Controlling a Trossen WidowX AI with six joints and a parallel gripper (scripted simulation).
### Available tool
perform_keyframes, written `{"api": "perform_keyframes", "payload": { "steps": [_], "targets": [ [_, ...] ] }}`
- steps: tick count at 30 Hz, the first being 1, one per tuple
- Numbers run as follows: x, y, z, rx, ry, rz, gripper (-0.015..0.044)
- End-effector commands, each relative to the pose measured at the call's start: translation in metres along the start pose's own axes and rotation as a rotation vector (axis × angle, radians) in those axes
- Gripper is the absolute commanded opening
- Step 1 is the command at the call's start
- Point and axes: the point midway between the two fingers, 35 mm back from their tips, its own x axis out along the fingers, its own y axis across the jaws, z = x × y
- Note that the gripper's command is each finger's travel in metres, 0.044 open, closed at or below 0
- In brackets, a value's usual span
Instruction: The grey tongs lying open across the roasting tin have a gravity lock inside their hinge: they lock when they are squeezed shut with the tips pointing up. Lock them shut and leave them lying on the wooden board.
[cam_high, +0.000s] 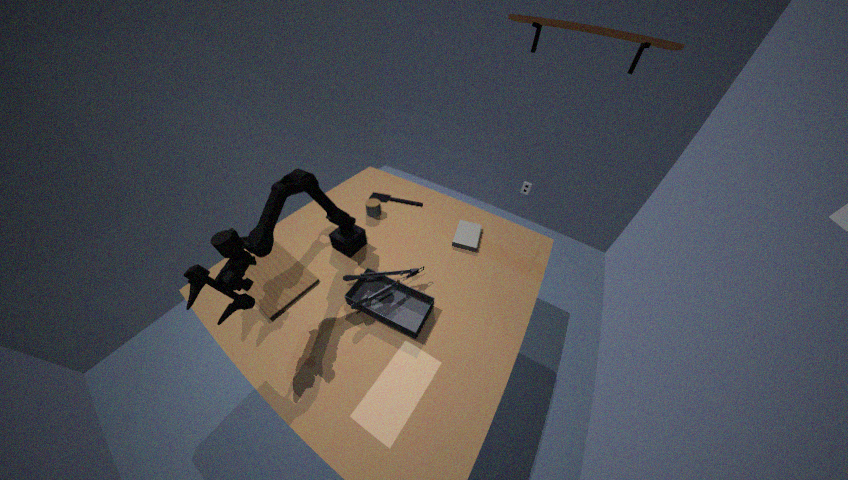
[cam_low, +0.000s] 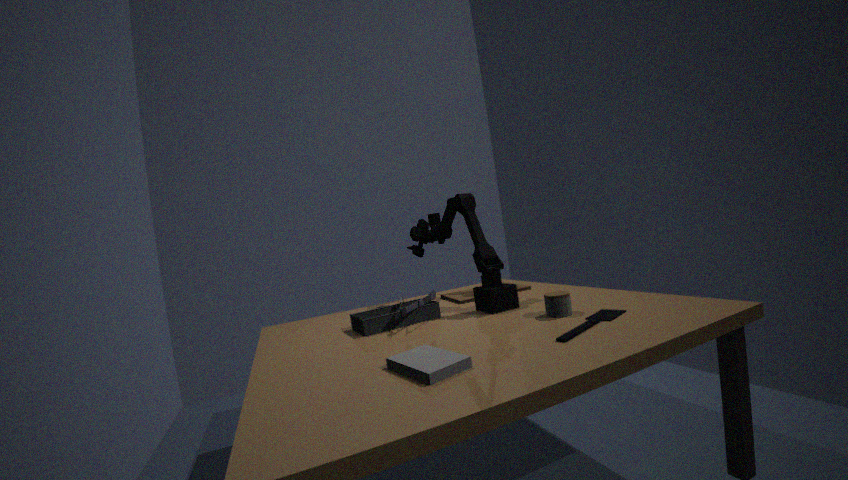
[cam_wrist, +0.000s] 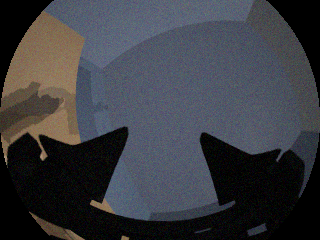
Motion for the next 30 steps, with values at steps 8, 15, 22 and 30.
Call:
{"api": "perform_keyframes", "payload": {
  "steps": [8,15,22,30],
  "targets": [
    [0.012,0.042,0.038,0.029,-0.015,0.130,0.0440],
    [0.009,0.136,0.119,0.060,-0.025,0.437,0.0440],
    [-0.022,0.206,0.180,0.031,-0.036,0.669,0.0440],
    [-0.109,0.293,0.253,-0.145,-0.028,1.052,0.0440]
  ]
}}
